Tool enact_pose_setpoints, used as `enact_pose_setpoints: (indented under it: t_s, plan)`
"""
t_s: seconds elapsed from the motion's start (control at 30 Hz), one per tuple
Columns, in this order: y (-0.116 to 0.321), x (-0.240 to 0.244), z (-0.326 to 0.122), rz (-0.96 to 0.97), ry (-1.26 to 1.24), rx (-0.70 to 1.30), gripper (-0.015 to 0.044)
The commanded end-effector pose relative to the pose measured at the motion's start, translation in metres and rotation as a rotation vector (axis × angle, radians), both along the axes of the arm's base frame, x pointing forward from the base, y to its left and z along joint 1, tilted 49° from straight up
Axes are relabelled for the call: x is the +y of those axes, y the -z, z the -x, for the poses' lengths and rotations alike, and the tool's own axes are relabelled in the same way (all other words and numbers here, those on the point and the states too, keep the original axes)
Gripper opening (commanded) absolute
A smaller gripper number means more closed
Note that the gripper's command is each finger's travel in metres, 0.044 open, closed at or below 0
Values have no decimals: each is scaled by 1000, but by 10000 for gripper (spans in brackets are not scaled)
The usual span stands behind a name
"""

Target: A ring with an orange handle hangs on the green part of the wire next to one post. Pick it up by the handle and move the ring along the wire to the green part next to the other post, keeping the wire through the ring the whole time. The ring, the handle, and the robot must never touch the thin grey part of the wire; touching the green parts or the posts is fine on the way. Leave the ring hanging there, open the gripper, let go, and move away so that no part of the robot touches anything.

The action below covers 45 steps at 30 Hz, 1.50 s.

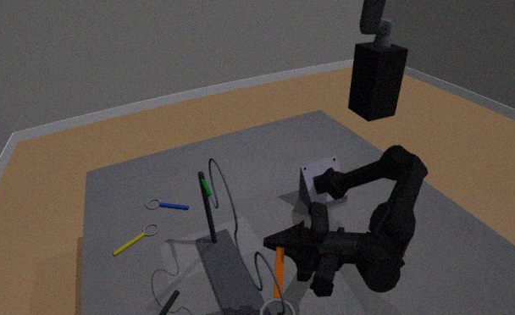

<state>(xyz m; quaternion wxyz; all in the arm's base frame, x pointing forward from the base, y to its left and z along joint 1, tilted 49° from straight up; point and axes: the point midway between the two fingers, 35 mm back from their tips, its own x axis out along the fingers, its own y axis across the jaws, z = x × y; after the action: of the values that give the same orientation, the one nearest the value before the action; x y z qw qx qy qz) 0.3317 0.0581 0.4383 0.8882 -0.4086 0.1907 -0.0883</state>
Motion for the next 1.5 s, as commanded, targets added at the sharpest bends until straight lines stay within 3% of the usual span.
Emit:
enact_pose_setpoints:
  t_s: [0.0, 0.77, 1.47]
  plan:
    - [-11, -8, 1, 63, 10, -12, -150]
    - [-48, -28, 2, 275, 20, -25, -150]
    - [-41, -21, 2, 13, 8, -3, -150]
